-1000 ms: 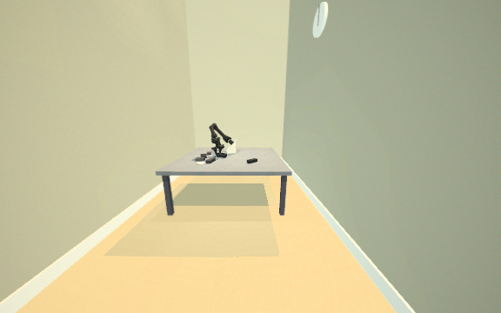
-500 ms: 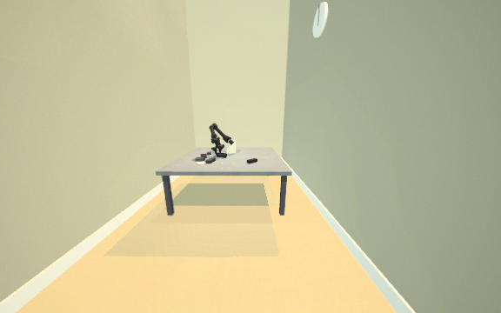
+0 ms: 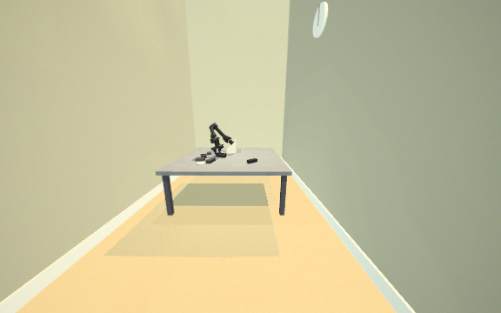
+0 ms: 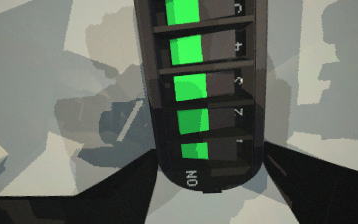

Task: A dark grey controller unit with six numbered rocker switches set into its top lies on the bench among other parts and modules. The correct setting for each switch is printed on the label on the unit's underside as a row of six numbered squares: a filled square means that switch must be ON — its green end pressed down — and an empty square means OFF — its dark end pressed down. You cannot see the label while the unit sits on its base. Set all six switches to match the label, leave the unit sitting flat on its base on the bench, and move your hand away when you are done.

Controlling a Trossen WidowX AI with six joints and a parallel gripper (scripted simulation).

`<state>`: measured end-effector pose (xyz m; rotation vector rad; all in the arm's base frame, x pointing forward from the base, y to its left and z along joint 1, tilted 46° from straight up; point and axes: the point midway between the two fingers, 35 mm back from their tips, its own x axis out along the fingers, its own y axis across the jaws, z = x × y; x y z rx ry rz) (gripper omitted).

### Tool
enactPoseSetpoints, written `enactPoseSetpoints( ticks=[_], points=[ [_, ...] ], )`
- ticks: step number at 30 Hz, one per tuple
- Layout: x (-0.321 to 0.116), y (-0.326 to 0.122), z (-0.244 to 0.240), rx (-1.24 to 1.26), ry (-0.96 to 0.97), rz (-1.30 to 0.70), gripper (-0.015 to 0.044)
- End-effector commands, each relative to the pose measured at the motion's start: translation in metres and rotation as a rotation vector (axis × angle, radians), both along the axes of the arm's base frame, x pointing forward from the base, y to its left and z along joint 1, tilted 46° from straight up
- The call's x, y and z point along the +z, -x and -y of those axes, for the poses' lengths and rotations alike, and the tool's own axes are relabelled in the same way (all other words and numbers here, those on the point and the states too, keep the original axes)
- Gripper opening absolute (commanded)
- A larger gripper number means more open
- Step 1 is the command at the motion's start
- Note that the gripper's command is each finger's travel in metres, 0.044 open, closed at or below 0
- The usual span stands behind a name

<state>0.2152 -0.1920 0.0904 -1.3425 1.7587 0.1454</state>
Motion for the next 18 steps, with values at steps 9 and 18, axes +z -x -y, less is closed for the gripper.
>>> enactPoseSetpoints(
  ticks=[9,18],
  points=[
    [-0.001,0.000,-0.001,0.000,-0.001,0.001,0.0315],
    [0.034,-0.001,-0.037,-0.015,0.016,0.006,0.0440]
  ],
)
